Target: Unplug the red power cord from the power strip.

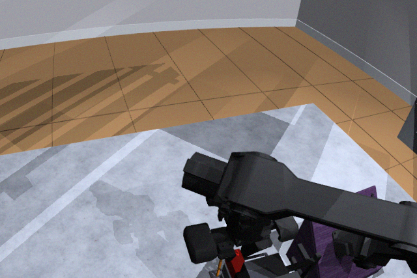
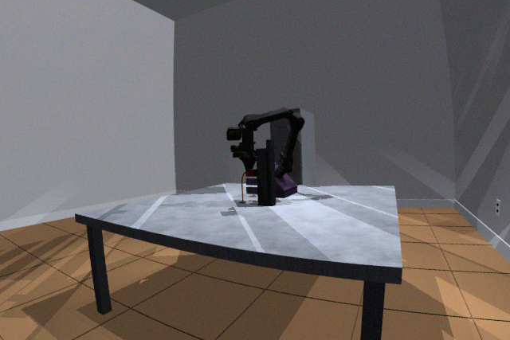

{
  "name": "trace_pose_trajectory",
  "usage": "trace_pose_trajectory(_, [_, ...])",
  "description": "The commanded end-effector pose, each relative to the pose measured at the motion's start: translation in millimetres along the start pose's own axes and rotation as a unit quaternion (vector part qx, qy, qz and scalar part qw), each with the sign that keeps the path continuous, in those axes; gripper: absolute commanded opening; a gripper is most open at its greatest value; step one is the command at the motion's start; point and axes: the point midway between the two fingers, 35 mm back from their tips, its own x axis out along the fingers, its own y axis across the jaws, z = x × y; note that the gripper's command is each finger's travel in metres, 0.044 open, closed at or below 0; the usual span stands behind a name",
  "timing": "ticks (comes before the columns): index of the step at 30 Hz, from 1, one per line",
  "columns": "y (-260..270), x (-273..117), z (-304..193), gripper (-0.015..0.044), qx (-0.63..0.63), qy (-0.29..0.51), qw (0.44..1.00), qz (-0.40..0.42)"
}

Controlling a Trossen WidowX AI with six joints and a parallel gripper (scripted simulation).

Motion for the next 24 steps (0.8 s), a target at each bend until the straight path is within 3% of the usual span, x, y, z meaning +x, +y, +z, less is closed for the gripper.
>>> trace_pose_trajectory(1, [-0.1, -0.5, 0.1, 0.0042, 0.000, 0.000, 1.000, 0.000])
trace_pose_trajectory(7, [-0.1, -0.5, 0.1, 0.0002, 0.000, 0.000, 1.000, 0.000])
trace_pose_trajectory(24, [1.7, -1.7, 23.3, 0.0000, 0.001, -0.001, 1.000, 0.001])
